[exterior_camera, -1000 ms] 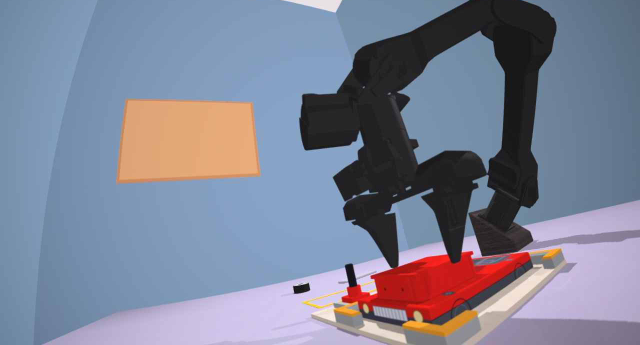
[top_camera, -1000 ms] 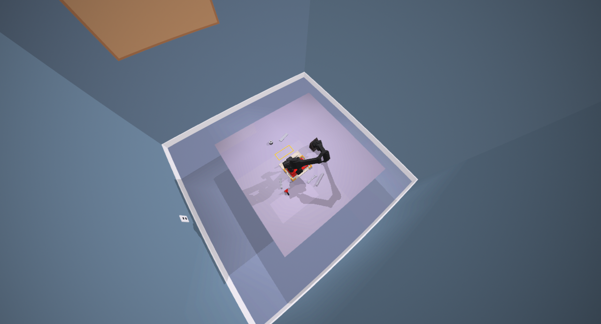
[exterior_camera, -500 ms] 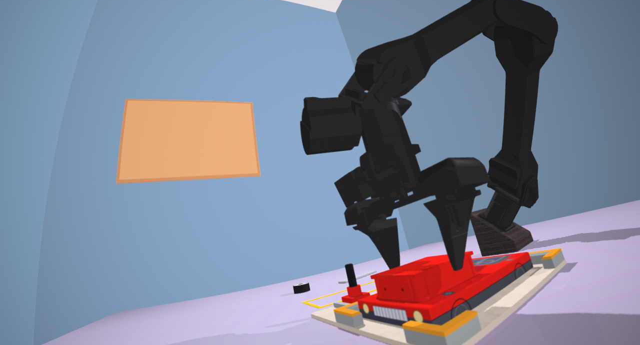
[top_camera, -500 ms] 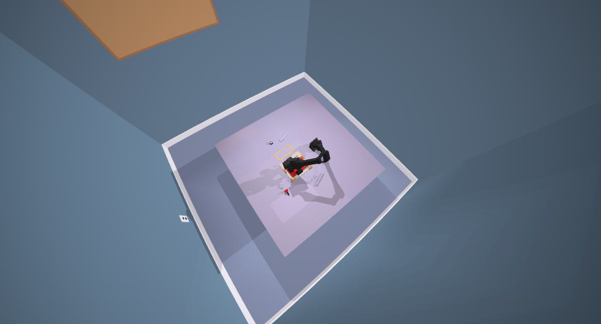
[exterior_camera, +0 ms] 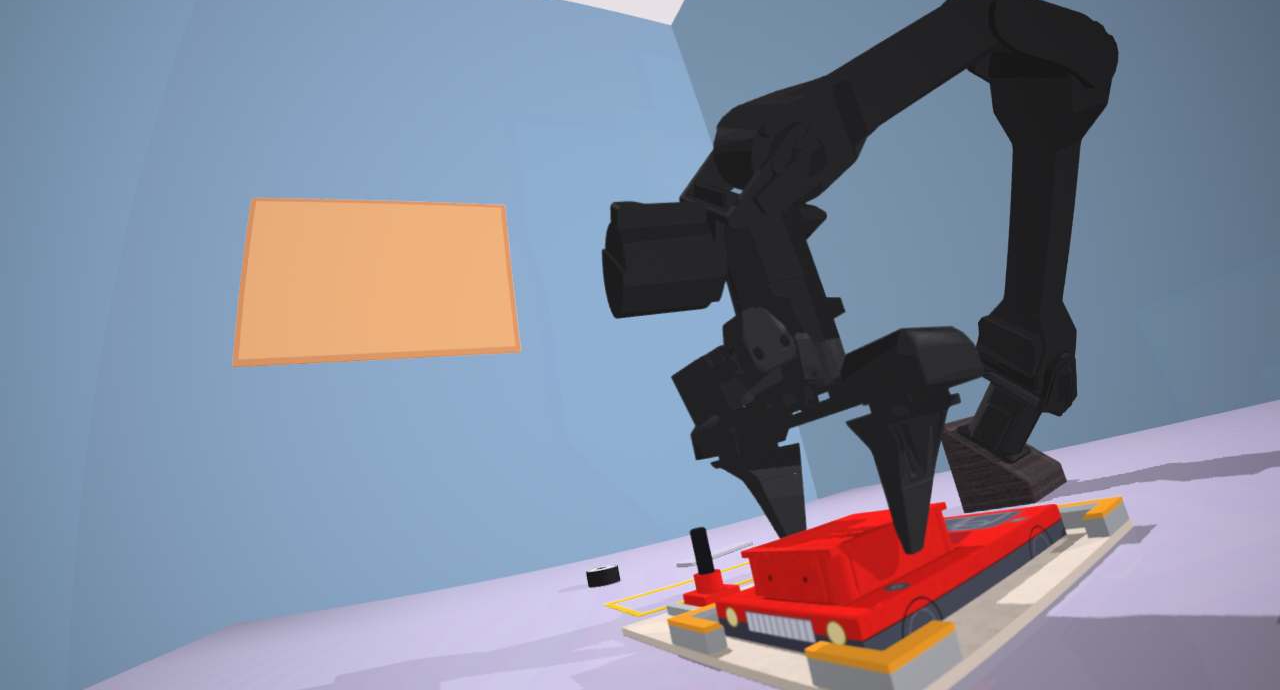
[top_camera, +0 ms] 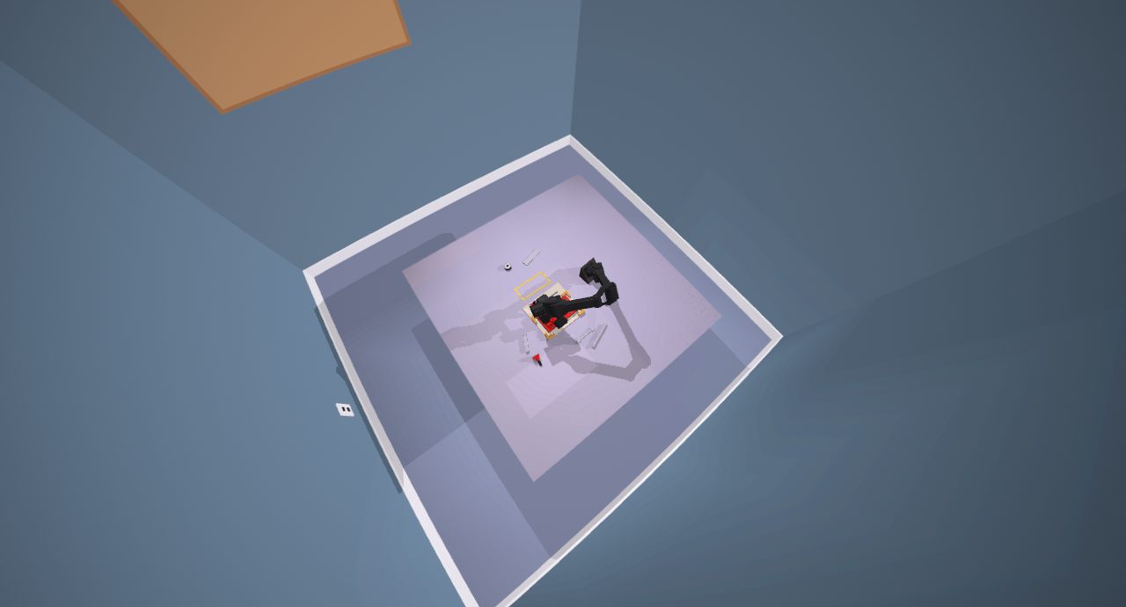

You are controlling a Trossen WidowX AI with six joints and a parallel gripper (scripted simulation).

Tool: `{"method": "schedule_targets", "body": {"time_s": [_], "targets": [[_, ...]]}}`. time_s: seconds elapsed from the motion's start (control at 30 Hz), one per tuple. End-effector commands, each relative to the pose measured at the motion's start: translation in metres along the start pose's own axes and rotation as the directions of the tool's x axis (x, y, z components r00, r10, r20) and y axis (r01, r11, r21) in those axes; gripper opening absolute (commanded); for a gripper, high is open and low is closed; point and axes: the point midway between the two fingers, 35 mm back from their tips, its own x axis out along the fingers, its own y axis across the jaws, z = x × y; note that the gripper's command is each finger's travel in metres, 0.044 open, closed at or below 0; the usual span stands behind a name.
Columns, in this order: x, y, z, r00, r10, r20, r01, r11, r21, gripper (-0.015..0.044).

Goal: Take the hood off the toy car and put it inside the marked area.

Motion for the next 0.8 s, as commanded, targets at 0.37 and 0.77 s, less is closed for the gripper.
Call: {"method": "schedule_targets", "body": {"time_s": [0.37,0.77], "targets": [[-0.0006,0.0000,0.0001,1.000,0.000,0.000,0.000,1.000,-0.001,0.0242],[-0.0077,-0.0002,0.0003,1.000,-0.001,0.000,0.001,1.000,0.000,0.0000]]}}
